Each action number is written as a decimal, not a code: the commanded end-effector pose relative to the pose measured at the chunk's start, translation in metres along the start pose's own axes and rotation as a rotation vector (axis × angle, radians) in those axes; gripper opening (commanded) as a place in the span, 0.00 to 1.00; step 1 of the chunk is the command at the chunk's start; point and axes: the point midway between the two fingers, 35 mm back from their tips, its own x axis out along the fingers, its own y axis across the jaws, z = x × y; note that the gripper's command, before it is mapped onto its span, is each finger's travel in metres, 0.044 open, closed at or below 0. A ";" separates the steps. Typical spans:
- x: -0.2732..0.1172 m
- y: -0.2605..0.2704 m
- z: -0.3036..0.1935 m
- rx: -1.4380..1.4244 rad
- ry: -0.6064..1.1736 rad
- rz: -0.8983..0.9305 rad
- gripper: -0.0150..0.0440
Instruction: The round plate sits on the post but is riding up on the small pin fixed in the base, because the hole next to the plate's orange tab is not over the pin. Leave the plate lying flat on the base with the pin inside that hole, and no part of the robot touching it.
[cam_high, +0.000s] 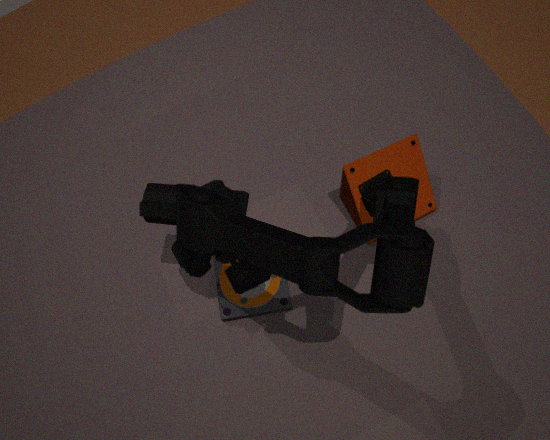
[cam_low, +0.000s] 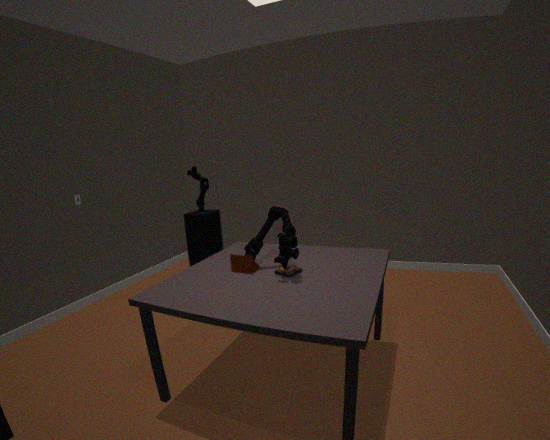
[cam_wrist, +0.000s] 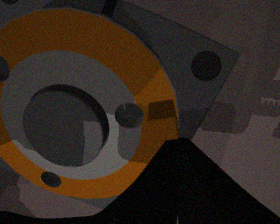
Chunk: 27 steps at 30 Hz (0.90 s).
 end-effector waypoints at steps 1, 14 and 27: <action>0.000 0.001 0.007 0.001 -0.001 0.005 0.25; -0.002 0.007 0.025 0.000 -0.002 0.006 0.25; -0.004 0.019 0.039 0.000 -0.003 0.007 0.25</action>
